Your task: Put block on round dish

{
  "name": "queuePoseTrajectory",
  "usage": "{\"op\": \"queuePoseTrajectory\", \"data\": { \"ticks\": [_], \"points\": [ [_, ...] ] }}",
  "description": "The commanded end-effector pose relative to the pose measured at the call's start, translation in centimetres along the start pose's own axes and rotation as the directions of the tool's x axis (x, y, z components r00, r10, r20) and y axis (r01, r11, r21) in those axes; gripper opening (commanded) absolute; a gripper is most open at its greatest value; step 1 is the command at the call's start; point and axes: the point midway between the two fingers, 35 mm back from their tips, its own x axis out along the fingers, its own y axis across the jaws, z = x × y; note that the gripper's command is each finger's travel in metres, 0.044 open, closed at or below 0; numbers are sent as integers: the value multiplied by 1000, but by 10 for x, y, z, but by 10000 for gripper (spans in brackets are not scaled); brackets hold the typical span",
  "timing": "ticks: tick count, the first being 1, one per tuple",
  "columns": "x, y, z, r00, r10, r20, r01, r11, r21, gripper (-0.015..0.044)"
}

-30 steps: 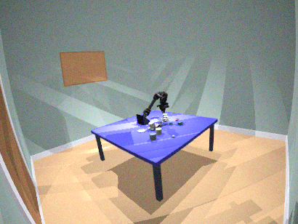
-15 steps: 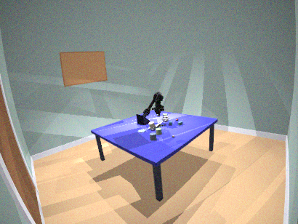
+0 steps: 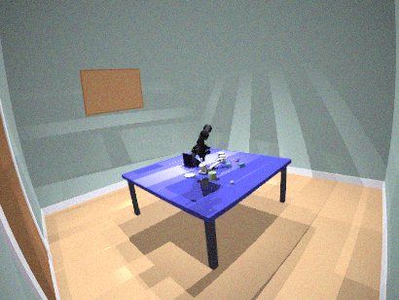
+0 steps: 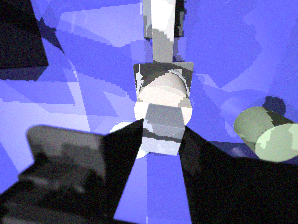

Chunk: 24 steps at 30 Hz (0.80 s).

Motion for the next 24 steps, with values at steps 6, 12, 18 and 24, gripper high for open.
{"op": "queuePoseTrajectory", "data": {
  "ticks": [6, 12, 18, 24],
  "points": [
    [22, 20, -64, 1000, 6, 2, -6, 1000, -18, 0],
    [41, 39, -100, 1000, 12, 12, -11, 999, -31, 0],
    [56, 55, -125, 1000, 16, 22, -15, 999, -41, 0],
    [66, 55, -125, 1000, 16, 22, -15, 999, -41, 0]
  ]
}}
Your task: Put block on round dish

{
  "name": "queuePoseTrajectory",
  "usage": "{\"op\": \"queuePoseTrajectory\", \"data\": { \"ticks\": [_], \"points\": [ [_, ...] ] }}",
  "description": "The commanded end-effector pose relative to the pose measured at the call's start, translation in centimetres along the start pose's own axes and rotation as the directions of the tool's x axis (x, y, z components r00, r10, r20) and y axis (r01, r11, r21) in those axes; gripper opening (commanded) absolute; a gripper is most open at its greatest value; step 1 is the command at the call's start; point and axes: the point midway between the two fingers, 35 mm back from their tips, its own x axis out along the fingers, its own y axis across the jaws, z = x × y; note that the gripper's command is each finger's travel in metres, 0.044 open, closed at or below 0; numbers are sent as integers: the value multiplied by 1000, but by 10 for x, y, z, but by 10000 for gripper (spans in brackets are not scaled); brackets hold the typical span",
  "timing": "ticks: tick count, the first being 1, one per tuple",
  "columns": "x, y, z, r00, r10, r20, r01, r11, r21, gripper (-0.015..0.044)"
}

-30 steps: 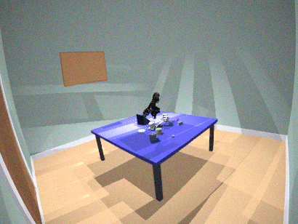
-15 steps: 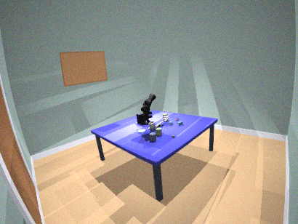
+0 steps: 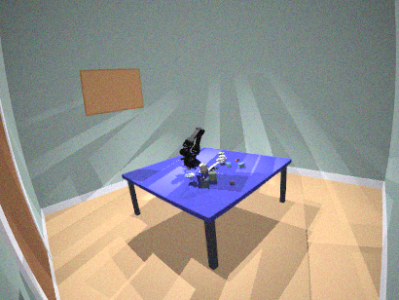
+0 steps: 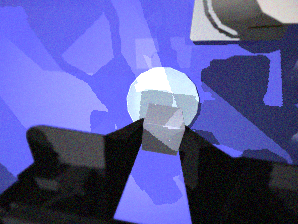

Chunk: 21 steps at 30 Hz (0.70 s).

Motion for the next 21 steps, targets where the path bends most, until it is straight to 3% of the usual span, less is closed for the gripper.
{"op": "queuePoseTrajectory", "data": {
  "ticks": [1, 6, 21],
  "points": [
    [11, 1, -2, 1000, 0, -2, 0, 1000, -7, 0],
    [38, 1, -2, 1000, 0, -1, 0, 1000, -8, 0],
    [54, 1, -1, 1000, -1, 0, 1, 1000, -8, 0]
  ]
}}
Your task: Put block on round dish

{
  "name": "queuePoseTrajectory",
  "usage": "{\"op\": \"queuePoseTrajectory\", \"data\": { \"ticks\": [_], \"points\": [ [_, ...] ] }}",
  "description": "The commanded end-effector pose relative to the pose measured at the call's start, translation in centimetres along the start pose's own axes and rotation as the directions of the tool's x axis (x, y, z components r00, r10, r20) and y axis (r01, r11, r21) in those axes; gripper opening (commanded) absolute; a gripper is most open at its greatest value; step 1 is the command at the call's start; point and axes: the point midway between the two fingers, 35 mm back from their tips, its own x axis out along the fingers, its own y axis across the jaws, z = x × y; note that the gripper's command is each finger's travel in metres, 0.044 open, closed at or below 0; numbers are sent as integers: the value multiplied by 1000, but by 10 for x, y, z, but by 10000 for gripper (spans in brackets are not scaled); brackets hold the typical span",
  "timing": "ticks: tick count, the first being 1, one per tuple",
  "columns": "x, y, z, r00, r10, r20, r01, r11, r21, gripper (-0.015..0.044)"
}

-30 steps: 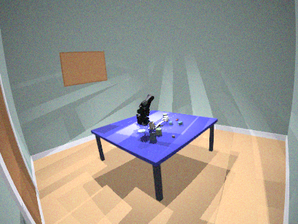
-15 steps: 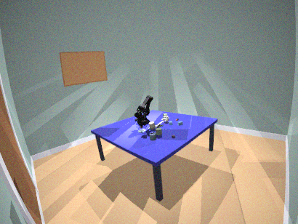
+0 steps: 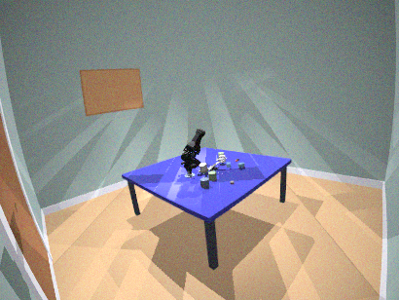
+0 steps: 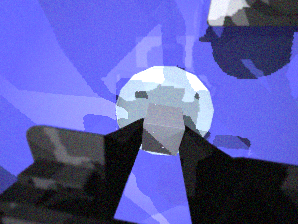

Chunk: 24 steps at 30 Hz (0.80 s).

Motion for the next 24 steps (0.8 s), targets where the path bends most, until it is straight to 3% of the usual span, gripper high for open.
{"op": "queuePoseTrajectory", "data": {
  "ticks": [1, 4, 19, 21, 24],
  "points": [
    [7, 0, 1, 1000, -3, 4, 3, 1000, 6, 0],
    [11, 0, 1, 1000, -3, 4, 3, 1000, 5, 0],
    [7, 1, 0, 1000, 2, 3, -2, 1000, 2, 394],
    [-6, 0, 0, 1000, 1, 2, -1, 1000, 3, 440],
    [-48, 0, 0, 1000, -2, 1, 2, 1000, 6, 440]
  ]
}}
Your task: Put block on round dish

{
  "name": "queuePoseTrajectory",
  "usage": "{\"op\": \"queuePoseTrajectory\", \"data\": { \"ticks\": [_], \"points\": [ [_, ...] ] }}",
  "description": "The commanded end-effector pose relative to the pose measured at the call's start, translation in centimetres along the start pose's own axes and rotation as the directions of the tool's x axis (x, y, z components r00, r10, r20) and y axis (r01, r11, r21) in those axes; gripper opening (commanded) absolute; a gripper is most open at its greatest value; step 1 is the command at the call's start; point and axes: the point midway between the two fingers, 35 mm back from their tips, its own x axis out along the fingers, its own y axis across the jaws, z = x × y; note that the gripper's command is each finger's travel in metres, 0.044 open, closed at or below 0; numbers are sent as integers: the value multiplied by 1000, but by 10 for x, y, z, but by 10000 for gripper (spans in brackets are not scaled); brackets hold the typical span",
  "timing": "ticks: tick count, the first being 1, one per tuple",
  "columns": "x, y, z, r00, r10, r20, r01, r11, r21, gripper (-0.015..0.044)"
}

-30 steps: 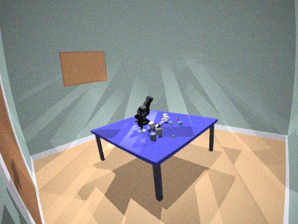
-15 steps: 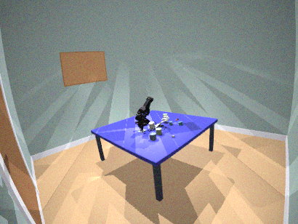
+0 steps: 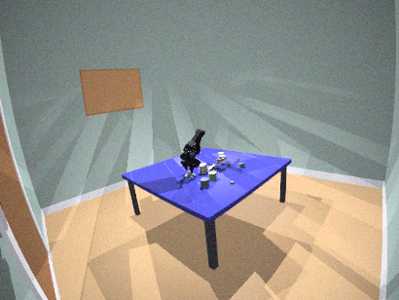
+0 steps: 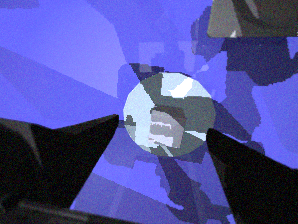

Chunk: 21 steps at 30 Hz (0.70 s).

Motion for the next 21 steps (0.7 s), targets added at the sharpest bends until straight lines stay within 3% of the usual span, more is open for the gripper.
{"op": "queuePoseTrajectory", "data": {
  "ticks": [1, 6, 11, 21],
  "points": [
    [-42, -2, -3, 999, -24, -24, 24, 1000, -6, 440],
    [-45, -2, -3, 999, -25, -24, 25, 1000, -6, 440],
    [-86, 1, -1, 999, -31, -26, 31, 1000, -2, 440],
    [-86, 1, -1, 999, -31, -26, 31, 1000, -2, 440]
  ]
}}
